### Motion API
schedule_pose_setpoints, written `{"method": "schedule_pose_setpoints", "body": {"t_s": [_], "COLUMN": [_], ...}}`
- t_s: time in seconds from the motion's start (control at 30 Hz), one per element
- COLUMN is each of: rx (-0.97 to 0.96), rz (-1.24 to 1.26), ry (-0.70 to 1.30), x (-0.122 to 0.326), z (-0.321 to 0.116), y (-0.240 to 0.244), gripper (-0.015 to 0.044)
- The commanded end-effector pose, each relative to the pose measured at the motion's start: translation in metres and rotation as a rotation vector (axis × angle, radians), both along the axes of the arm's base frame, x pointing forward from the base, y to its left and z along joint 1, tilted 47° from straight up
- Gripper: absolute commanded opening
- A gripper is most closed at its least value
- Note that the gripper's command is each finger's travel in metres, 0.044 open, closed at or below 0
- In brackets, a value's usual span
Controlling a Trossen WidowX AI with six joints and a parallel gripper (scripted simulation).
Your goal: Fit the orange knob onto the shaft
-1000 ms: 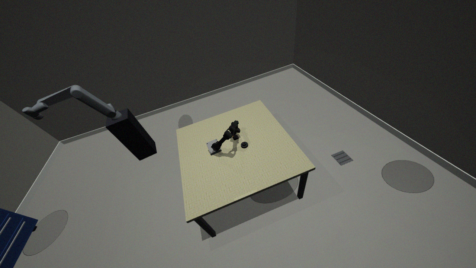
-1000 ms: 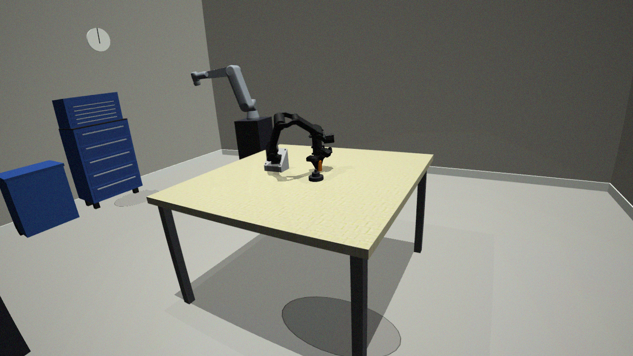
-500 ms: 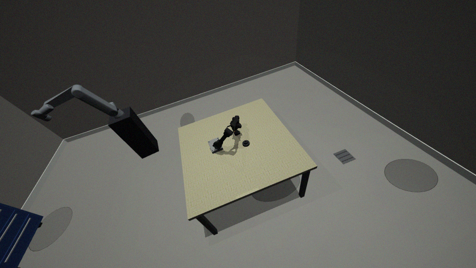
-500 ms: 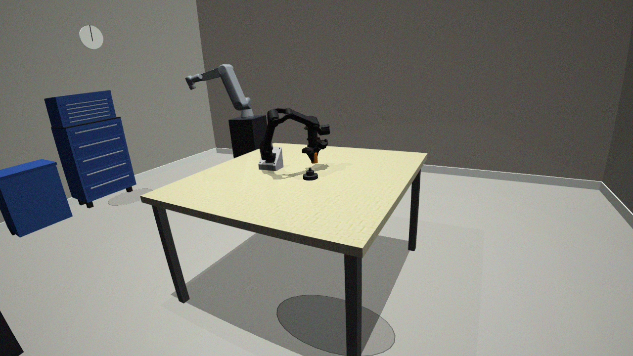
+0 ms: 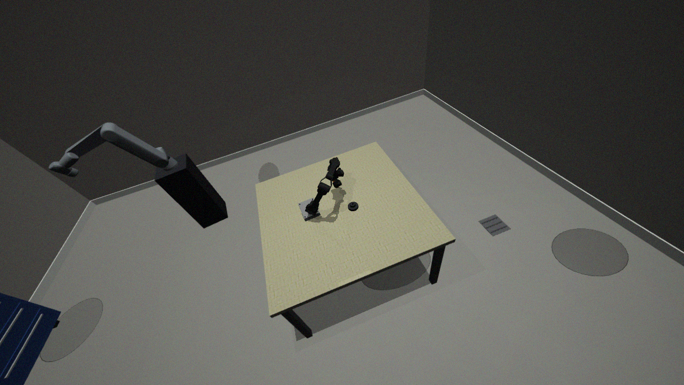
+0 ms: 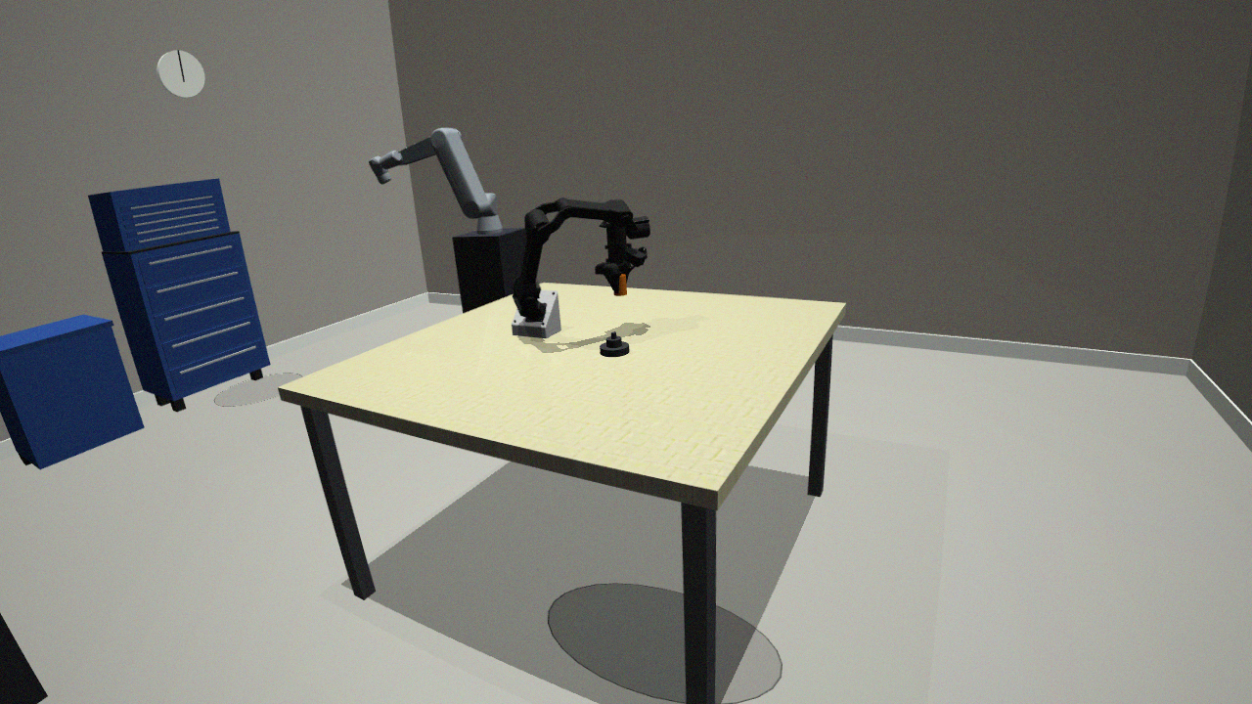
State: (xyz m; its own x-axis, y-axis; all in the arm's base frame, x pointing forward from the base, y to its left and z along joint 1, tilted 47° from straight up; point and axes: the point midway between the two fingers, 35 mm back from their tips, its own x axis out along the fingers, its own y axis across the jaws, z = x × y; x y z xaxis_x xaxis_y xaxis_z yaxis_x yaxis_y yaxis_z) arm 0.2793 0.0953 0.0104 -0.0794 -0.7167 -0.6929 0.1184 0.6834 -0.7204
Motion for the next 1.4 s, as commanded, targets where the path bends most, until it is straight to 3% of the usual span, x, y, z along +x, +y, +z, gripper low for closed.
{"method": "schedule_pose_setpoints", "body": {"t_s": [0.0,1.37], "rx": [0.004,0.023], "rz": [-0.004,0.005], "ry": [-0.003,-0.006], "x": [-0.002,0.037], "z": [0.009,0.062], "y": [0.011,-0.087], "gripper": [0.0000,0.0000]}}
